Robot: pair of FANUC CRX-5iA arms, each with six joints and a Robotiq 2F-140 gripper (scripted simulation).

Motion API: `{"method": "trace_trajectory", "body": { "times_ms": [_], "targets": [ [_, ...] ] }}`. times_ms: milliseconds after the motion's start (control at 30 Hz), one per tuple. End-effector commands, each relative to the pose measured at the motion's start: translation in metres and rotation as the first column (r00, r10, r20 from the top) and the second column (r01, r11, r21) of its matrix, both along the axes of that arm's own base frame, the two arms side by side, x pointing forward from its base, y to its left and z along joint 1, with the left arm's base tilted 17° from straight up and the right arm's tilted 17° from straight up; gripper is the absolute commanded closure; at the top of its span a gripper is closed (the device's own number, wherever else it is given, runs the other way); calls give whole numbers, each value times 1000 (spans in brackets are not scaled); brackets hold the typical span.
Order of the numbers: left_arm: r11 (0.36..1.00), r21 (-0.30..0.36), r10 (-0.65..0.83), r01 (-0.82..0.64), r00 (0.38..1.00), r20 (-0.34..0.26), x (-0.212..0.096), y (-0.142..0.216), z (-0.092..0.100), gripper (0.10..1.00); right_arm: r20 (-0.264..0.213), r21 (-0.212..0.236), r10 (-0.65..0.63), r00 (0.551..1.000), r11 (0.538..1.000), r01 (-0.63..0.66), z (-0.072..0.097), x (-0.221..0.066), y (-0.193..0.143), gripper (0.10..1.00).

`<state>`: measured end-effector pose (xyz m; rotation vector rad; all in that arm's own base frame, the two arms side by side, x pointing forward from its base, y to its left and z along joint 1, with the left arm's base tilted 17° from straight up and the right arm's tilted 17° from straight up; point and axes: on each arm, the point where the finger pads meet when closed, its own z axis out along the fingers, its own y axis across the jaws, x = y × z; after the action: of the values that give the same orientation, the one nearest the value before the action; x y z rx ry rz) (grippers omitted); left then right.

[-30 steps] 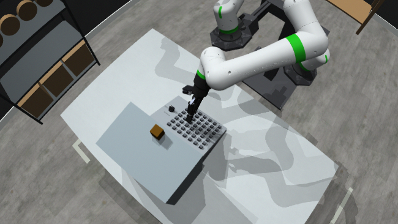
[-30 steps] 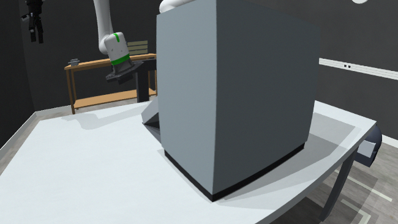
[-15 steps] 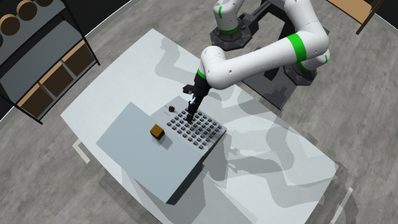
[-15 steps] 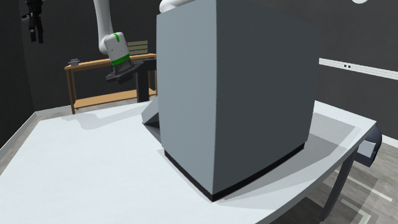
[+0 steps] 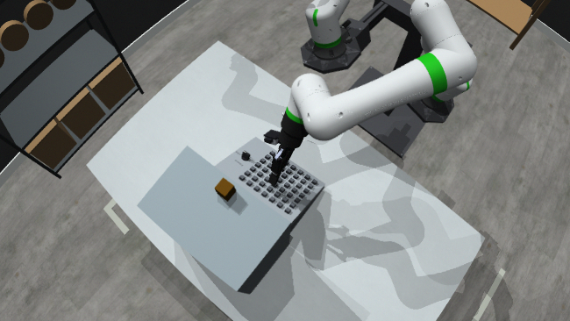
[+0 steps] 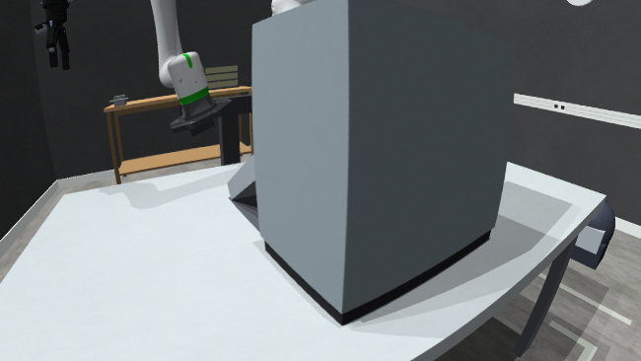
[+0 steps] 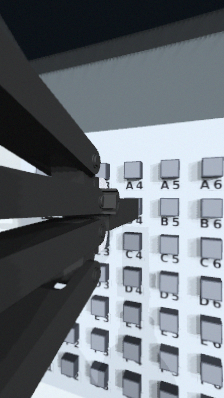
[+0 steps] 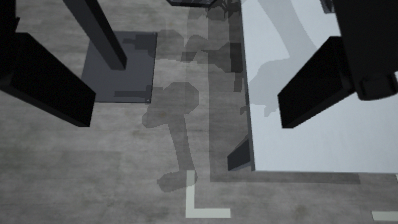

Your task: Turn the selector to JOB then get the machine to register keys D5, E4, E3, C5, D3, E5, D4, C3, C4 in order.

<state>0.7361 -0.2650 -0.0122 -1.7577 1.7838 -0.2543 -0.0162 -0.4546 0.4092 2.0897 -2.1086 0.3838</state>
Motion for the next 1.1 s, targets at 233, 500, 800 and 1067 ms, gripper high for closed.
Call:
{"method": "trace_trajectory", "body": {
  "times_ms": [233,500,800,1067],
  "targets": [
    [1000,-1,0,0,1000,2,5,1,-5,999,0,-2,0,1000,1000,0,1,0,0,98],
    [1000,-1,0,0,1000,2,11,4,-13,999,0,-2,0,1000,1000,0,1,0,0,98],
    [1000,-1,0,0,1000,2,12,5,-16,999,0,-2,0,1000,1000,0,1,0,0,98],
    [1000,-1,0,0,1000,2,12,5,-16,999,0,-2,0,1000,1000,0,1,0,0,98]
  ]
}}
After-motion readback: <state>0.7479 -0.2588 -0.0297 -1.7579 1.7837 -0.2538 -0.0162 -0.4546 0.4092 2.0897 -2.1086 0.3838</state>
